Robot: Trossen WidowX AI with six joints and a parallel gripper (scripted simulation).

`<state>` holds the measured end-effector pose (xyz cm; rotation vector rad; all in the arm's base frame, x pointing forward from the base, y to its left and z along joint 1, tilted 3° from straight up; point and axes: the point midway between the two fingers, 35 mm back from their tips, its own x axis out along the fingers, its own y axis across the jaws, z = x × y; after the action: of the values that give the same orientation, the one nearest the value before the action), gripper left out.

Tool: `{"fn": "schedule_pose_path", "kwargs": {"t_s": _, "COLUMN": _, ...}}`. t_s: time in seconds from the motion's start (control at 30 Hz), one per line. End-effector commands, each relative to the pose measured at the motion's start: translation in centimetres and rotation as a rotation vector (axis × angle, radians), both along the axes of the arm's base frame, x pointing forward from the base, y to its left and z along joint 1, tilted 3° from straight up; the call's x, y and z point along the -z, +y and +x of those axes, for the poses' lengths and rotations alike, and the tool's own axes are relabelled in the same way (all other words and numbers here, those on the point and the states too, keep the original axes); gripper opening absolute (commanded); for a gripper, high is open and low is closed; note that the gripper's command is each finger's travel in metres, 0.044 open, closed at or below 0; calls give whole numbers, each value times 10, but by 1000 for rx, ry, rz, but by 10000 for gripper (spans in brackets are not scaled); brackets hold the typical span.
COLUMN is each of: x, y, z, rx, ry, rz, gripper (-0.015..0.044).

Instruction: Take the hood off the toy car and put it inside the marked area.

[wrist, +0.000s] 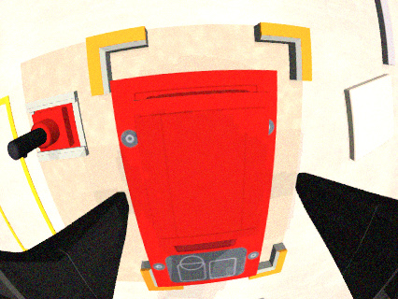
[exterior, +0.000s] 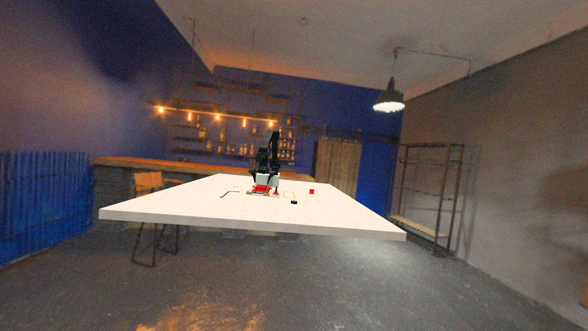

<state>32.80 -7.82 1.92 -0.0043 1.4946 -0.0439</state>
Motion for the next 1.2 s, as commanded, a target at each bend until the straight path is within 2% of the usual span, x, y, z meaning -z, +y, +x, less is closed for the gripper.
{"fn": "schedule_pose_path", "kwargs": {"t_s": 0.0, "x": 6, "y": 1, "z": -2, "rx": 3, "ry": 5, "rz": 6, "gripper": 440}}
{"fn": "schedule_pose_path", "kwargs": {"t_s": 1.17, "x": 24, "y": 1, "z": -1, "rx": 3, "ry": 6, "rz": 6, "gripper": 440}}
